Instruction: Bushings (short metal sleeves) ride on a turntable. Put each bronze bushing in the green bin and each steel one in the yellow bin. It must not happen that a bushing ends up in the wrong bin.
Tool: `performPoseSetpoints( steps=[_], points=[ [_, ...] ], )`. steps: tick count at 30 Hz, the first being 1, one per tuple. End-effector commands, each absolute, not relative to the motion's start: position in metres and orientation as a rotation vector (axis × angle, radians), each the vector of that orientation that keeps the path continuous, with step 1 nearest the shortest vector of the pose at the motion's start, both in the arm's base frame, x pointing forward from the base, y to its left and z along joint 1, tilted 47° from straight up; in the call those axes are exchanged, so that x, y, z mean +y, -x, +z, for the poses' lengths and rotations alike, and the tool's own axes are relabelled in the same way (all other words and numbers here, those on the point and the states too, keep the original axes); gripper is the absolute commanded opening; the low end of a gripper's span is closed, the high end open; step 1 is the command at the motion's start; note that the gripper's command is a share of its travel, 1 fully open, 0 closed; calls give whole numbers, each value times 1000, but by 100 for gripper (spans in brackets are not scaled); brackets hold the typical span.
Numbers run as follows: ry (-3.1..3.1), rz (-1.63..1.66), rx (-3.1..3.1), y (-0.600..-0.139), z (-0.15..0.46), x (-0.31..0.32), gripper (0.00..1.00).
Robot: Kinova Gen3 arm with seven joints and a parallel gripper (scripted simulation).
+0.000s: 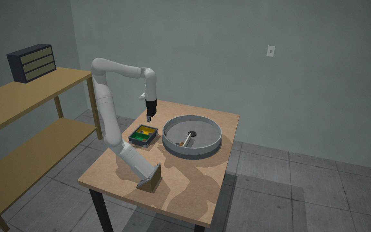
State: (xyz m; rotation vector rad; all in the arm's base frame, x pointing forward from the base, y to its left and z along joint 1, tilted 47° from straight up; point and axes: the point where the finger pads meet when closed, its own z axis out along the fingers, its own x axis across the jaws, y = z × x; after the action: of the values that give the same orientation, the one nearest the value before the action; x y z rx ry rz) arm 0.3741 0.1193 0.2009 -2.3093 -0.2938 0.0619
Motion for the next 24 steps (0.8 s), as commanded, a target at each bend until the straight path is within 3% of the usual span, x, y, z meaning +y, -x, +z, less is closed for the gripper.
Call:
performPoseSetpoints(
  steps=[1, 24],
  points=[
    [2304, 82, -249, -373, 182, 103, 40],
    [2306, 90, -230, -358, 81, 16, 40]
  ],
)
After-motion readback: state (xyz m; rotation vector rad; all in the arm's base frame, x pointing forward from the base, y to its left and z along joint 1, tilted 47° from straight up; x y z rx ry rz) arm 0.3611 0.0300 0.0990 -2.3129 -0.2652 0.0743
